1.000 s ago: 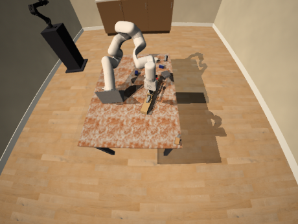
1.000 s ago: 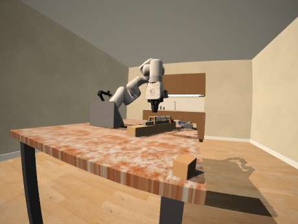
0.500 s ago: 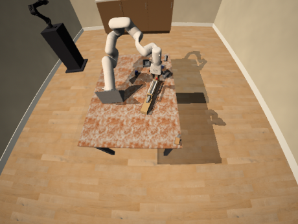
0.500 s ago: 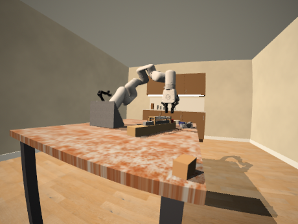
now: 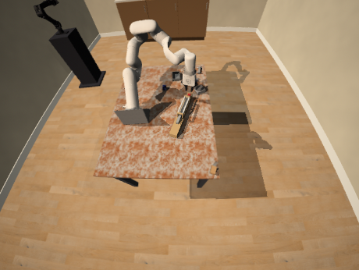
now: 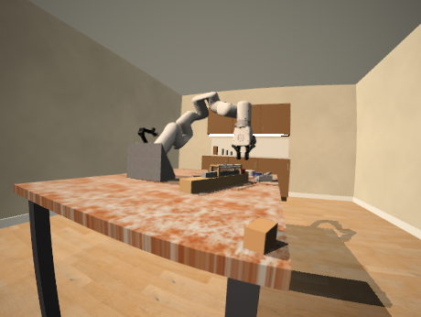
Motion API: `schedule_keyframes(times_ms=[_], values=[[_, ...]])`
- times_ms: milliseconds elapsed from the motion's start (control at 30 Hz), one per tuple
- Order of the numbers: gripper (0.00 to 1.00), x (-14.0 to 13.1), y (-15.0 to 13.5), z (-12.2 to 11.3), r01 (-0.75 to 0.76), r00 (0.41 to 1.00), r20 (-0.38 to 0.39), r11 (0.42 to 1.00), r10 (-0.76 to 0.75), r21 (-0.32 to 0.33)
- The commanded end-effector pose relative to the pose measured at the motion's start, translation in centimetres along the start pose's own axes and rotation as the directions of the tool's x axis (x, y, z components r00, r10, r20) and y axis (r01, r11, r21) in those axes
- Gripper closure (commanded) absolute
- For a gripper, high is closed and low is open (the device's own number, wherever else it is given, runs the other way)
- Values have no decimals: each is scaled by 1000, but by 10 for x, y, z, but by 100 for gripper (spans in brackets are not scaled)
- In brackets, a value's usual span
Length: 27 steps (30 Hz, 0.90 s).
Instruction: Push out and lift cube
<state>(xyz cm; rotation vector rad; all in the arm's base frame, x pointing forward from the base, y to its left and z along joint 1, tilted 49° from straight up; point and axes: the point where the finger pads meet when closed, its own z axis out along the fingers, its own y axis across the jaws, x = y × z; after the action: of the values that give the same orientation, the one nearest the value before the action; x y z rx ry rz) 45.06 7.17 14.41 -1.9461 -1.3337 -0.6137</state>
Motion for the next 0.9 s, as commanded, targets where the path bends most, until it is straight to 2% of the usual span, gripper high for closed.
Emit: schedule_keyframes(times_ms=[0,367,700,867], values=[[57,1,1,-2,1,1000,-1,1000,-1,-5],[57,1,1,-1,1,1000,-1,1000,-1,-5],[57,1,2,42,1,1000,-1,1000,-1,-5],[57,1,2,44,1,1000,-1,1000,-1,-5]])
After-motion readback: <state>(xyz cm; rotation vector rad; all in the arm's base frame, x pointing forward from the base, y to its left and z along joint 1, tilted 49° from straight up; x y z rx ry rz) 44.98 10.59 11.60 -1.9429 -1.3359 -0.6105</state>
